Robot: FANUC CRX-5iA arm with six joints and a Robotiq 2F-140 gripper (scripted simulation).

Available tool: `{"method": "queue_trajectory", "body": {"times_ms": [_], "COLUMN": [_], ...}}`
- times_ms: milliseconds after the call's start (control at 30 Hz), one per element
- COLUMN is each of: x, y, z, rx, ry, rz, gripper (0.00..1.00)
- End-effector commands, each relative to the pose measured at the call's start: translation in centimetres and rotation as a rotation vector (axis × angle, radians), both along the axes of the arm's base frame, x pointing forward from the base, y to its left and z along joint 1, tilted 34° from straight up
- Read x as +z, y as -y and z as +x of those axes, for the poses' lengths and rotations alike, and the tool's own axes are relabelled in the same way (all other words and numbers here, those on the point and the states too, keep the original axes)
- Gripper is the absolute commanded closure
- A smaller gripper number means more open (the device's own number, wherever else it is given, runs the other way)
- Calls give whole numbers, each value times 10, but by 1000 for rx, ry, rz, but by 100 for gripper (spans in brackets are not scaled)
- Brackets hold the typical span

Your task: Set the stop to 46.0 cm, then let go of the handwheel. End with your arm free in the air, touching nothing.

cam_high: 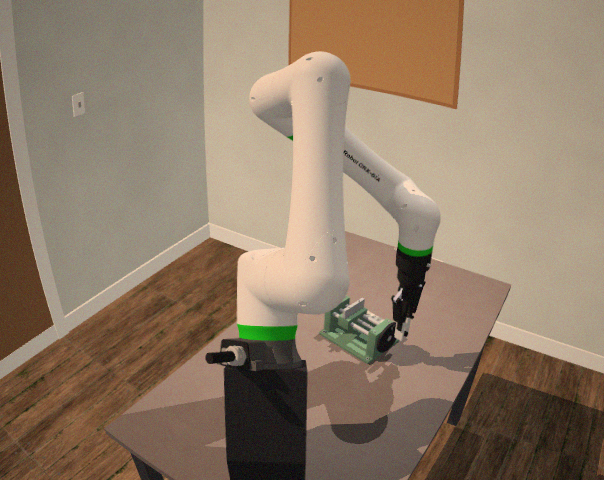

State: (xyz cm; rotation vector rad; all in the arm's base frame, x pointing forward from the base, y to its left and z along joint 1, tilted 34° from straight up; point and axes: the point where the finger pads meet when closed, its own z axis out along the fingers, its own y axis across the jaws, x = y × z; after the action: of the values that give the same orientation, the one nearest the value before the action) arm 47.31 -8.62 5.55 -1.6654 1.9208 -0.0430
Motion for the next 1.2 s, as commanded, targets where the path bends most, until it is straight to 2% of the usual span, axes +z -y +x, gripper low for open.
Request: {"method": "queue_trajectory", "body": {"times_ms": [0, 533, 1167], "x": [-1, -20, -49], "y": [0, -10, -23], "z": [-4, -30, -26], "rx": [0, 0, 0], "ry": [0, 0, 0], "rz": [0, 0, 0], "gripper": [96, 96, 96]}}
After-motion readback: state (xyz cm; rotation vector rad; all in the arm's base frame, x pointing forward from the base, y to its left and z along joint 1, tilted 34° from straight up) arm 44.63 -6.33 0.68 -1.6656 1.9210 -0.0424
